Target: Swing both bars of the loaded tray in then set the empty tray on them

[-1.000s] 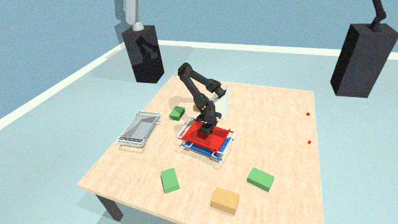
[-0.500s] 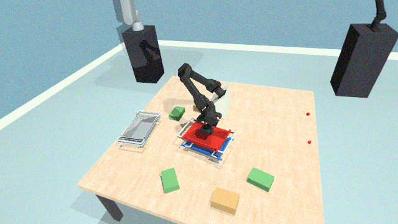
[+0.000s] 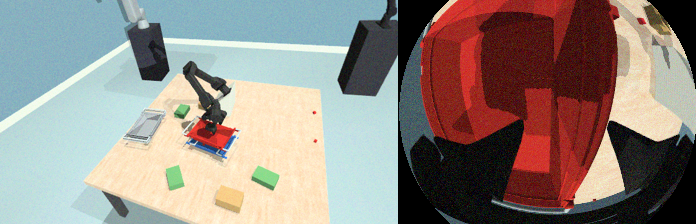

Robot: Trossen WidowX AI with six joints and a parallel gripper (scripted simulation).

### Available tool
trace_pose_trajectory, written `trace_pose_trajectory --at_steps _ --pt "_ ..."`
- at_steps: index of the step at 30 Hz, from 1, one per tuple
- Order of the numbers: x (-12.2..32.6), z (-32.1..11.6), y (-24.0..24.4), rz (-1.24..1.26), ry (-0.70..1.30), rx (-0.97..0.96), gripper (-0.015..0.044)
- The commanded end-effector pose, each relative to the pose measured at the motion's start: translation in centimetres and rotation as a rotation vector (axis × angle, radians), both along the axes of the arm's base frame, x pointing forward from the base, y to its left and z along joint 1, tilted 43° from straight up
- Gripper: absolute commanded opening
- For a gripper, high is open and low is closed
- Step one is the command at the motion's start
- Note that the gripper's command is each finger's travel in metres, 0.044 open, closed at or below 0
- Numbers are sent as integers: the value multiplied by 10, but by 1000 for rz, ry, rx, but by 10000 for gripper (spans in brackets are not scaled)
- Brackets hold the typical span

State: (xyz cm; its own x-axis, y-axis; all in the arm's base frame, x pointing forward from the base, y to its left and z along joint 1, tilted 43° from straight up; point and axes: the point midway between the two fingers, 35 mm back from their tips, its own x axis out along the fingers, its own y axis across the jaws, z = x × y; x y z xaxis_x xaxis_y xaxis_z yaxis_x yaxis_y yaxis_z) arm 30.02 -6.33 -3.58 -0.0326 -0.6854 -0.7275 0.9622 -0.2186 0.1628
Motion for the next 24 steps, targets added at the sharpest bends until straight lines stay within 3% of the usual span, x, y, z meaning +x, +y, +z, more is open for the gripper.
trace_pose_trajectory --at_steps 1,9,24 --pt "0 0 0 0 0 0 440" --pt "3 8 9 1 0 3 440" --pt "4 80 76 3 6 8 440"
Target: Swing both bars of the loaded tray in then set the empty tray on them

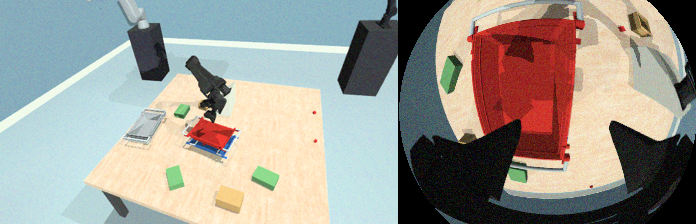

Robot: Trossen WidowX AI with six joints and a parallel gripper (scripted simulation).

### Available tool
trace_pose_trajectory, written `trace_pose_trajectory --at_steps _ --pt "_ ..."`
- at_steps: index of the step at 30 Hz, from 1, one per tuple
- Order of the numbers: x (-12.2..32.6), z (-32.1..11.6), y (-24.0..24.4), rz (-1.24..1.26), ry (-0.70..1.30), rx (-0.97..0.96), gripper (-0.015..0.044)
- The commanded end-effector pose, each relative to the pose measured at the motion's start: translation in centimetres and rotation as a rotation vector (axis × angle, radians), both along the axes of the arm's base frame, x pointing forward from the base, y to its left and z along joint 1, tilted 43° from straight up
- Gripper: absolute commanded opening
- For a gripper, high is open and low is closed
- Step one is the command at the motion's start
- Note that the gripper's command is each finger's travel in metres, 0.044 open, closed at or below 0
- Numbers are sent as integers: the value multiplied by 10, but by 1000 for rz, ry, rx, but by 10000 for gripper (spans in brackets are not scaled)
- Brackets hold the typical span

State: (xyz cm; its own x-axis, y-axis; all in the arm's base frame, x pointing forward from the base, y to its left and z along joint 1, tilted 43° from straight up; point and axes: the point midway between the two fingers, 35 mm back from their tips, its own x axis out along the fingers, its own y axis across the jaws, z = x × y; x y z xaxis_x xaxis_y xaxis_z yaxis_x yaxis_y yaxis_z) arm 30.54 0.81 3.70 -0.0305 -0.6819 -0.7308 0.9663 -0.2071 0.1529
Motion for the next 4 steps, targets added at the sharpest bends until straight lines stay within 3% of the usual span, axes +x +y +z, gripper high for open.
trace_pose_trajectory --at_steps 1,4 --pt "-2 1 2 -2 0 1 440" --pt "-11 6 7 -10 -2 3 440"
